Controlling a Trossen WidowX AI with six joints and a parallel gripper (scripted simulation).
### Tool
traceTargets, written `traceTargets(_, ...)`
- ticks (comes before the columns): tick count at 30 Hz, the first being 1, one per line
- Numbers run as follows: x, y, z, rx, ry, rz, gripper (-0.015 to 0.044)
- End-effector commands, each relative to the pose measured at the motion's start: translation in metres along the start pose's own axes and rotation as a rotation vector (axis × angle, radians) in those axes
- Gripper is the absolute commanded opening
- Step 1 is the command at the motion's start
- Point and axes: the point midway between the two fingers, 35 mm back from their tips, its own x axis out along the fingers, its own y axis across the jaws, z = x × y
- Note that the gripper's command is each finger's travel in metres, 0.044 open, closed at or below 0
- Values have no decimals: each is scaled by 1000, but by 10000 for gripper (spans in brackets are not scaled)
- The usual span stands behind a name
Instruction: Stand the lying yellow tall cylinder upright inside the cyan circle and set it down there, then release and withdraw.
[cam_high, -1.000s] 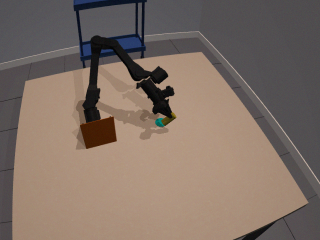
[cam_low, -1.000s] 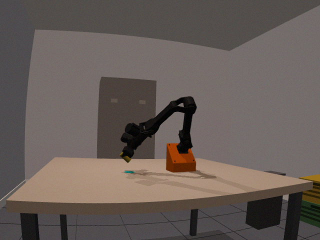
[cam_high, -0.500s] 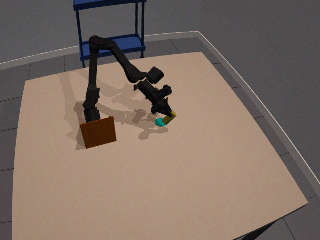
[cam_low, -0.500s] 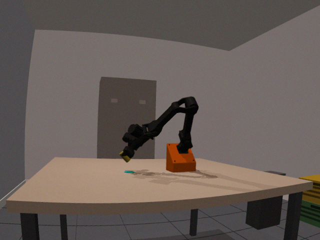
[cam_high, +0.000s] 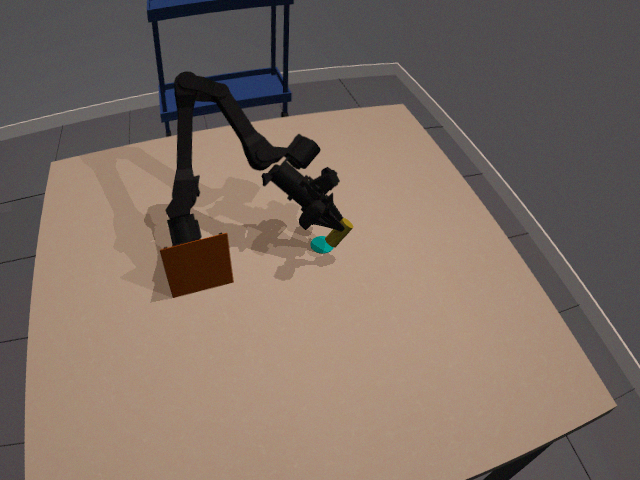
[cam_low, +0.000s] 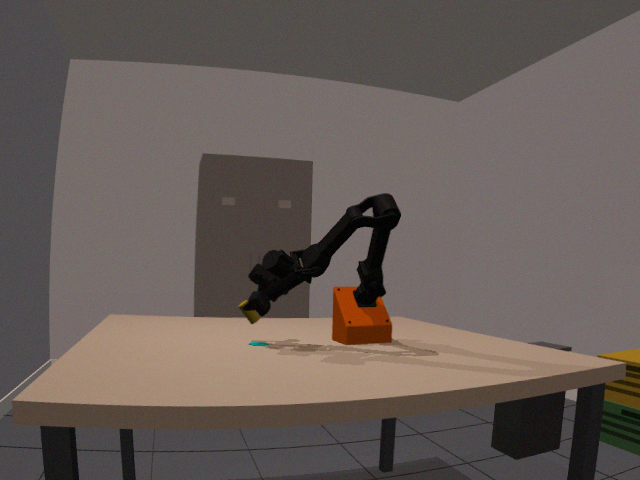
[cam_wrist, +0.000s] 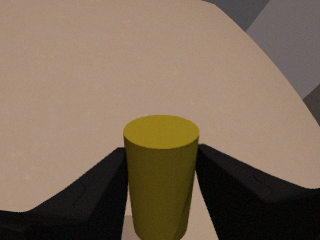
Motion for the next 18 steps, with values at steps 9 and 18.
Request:
traceTargets(9,-7,1,3,39,-88,13,105)
traceTargets(18,-14,3,4,66,-147,27,105)
